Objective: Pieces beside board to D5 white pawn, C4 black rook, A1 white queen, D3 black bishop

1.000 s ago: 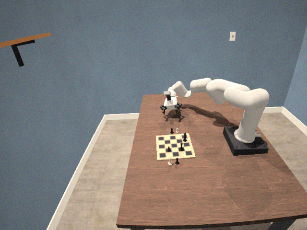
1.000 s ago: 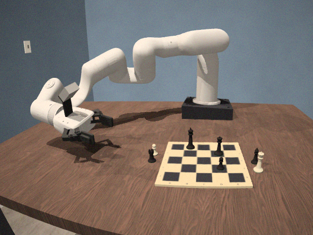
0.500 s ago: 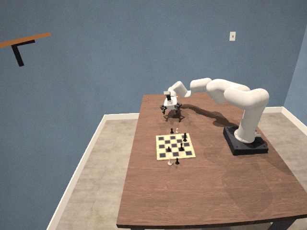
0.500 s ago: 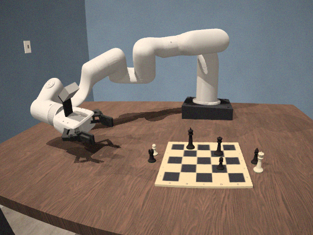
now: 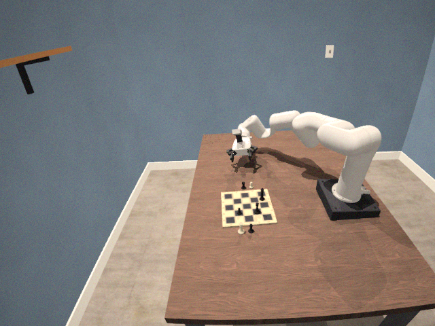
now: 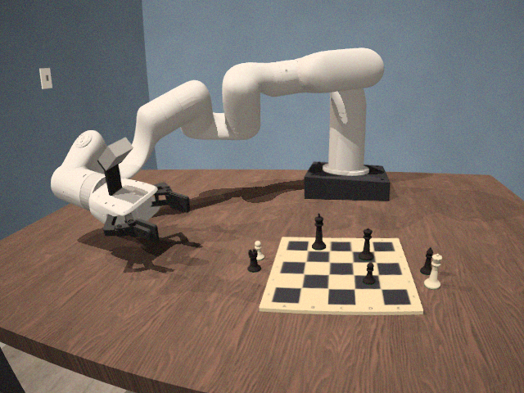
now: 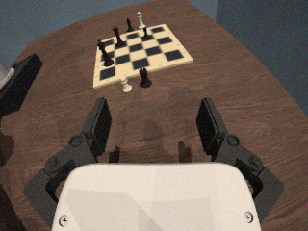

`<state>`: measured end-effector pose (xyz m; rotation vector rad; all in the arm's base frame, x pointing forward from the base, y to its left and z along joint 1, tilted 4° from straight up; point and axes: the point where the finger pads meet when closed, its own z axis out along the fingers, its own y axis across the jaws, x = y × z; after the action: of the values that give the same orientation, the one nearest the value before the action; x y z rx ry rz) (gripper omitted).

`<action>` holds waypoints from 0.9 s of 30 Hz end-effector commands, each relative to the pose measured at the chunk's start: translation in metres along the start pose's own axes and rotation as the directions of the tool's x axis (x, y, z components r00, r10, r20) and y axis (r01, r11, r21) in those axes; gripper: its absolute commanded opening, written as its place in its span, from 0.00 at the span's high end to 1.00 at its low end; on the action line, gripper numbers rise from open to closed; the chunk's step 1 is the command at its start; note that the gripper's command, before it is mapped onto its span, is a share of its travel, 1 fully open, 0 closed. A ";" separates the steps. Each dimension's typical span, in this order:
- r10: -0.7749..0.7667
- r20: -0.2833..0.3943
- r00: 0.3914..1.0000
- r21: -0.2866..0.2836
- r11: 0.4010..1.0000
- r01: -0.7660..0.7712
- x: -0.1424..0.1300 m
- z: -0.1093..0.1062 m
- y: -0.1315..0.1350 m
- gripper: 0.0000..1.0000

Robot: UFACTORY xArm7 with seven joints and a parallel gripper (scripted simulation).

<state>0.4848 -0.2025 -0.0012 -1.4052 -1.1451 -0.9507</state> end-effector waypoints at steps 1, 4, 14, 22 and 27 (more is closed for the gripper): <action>-0.003 0.002 1.000 -0.002 1.000 0.003 0.002 -0.001 0.000 0.00; -0.003 0.002 1.000 -0.002 1.000 0.003 0.002 -0.001 0.000 0.00; 0.002 0.006 1.000 0.013 1.000 -0.002 0.034 -0.010 -0.003 0.00; 0.002 0.006 1.000 0.013 1.000 -0.002 0.058 -0.015 -0.006 0.00; 0.002 0.006 1.000 0.013 1.000 -0.002 0.085 -0.019 -0.011 0.00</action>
<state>0.4938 -0.2087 0.0720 -1.3816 -1.1537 -0.9249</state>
